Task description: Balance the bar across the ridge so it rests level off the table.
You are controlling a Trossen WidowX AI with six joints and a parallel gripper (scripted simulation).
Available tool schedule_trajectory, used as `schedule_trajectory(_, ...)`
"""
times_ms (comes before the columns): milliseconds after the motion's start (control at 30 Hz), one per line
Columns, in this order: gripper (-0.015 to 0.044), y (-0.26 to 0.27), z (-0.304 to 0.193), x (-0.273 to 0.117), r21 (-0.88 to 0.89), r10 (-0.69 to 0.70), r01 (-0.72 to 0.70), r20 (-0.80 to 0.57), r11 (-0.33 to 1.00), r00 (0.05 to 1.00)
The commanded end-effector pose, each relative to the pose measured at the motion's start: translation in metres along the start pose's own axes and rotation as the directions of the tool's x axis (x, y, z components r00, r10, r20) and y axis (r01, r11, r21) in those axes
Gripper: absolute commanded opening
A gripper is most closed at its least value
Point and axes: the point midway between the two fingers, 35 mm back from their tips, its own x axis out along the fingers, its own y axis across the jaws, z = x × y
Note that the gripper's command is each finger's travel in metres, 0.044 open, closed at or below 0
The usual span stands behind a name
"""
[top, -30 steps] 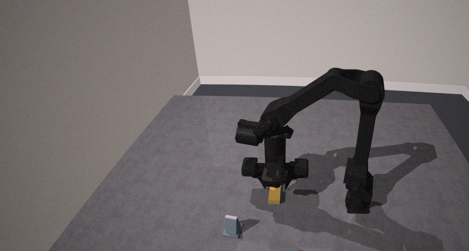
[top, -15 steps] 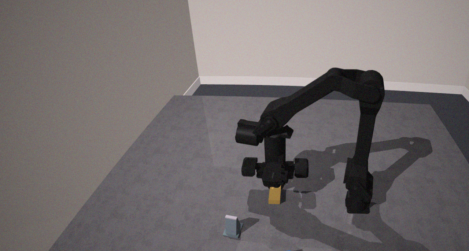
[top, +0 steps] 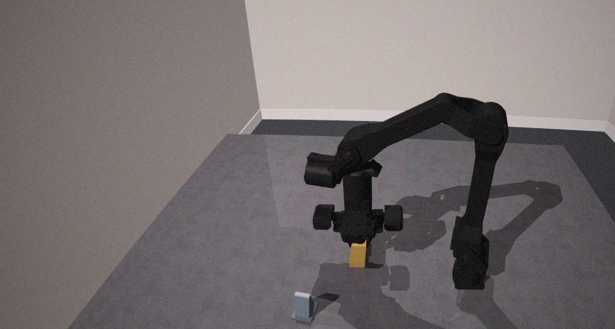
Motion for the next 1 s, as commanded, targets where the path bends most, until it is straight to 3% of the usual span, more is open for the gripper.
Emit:
schedule_trajectory(0, 0.0000, -0.002, 0.000, -0.014, -0.002, -0.010, 0.010, -0.001, 1.000, 1.000)
schedule_trajectory(967, 0.0000, -0.004, 0.008, -0.074, 0.002, -0.011, 0.011, 0.001, 1.000, 1.000)
